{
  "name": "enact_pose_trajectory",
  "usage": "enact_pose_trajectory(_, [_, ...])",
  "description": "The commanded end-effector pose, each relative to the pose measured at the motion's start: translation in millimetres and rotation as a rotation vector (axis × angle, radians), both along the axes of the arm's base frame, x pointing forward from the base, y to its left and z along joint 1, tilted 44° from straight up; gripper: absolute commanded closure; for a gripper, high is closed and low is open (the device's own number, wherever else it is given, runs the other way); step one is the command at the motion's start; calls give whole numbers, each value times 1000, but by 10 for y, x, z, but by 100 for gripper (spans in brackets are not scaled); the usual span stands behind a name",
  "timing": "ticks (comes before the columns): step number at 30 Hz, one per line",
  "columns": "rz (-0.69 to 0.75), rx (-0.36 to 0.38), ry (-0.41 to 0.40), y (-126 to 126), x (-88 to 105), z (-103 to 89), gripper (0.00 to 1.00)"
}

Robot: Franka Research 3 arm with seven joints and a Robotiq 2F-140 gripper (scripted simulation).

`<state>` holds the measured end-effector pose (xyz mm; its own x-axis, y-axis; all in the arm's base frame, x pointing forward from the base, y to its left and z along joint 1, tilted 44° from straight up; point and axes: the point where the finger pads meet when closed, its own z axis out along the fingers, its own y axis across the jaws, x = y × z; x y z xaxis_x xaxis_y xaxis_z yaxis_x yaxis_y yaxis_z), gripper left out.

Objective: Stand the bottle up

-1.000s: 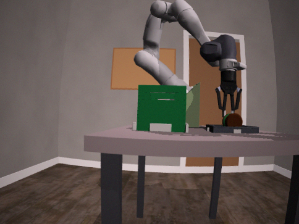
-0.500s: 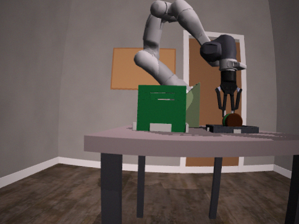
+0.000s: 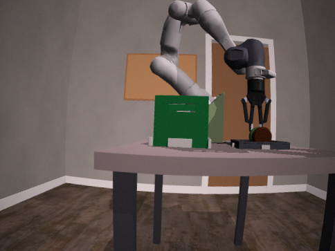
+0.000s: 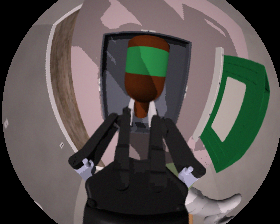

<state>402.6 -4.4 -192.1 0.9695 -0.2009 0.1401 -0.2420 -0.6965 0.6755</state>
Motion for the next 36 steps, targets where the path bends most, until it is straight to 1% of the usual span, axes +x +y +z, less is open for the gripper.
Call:
enact_pose_trajectory(1, [-3,1,-4,-6,13,-1,100])
enact_pose_trajectory(36, [-3,1,-4,16,14,22,100])
